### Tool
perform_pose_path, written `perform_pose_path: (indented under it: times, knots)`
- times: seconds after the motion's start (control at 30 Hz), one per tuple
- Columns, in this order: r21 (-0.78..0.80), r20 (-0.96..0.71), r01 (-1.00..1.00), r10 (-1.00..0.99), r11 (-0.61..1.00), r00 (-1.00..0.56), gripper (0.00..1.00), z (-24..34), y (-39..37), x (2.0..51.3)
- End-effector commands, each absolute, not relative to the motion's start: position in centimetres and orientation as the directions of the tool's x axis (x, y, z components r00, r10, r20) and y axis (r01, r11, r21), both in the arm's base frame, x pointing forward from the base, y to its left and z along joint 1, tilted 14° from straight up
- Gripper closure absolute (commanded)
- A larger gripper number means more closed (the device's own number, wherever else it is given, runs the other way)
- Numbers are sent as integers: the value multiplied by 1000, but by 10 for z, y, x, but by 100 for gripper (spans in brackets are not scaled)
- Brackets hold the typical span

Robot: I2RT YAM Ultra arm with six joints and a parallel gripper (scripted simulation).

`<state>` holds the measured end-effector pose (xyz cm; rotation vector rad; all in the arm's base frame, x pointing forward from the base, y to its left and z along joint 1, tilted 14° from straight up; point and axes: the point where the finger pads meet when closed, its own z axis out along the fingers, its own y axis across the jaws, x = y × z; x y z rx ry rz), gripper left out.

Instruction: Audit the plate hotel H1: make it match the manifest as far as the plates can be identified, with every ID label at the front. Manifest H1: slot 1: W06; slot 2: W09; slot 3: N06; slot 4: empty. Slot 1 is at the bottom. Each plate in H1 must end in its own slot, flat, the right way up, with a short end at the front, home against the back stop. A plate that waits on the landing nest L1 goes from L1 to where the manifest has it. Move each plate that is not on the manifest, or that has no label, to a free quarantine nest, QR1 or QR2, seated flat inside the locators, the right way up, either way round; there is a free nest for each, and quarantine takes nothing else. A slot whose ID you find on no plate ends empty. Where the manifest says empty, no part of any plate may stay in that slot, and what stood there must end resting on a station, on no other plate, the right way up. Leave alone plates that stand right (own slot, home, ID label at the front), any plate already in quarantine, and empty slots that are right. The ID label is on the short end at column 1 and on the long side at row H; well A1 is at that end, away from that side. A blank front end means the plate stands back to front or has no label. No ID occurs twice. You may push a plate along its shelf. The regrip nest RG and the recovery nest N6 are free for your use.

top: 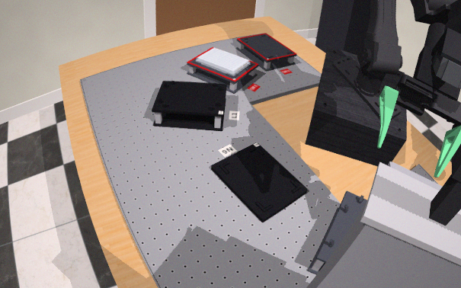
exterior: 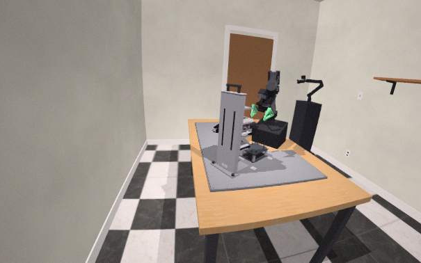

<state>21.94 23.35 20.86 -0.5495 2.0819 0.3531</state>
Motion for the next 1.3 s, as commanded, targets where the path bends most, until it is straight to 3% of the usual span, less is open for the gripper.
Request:
perform_pose_path:
  times: [0.0,1.27]
  knots:
    - [54,-864,-517,-219,854,-453,0,226,242,228]
    - [53,-865,-517,-219,854,-450,0,237,264,266]
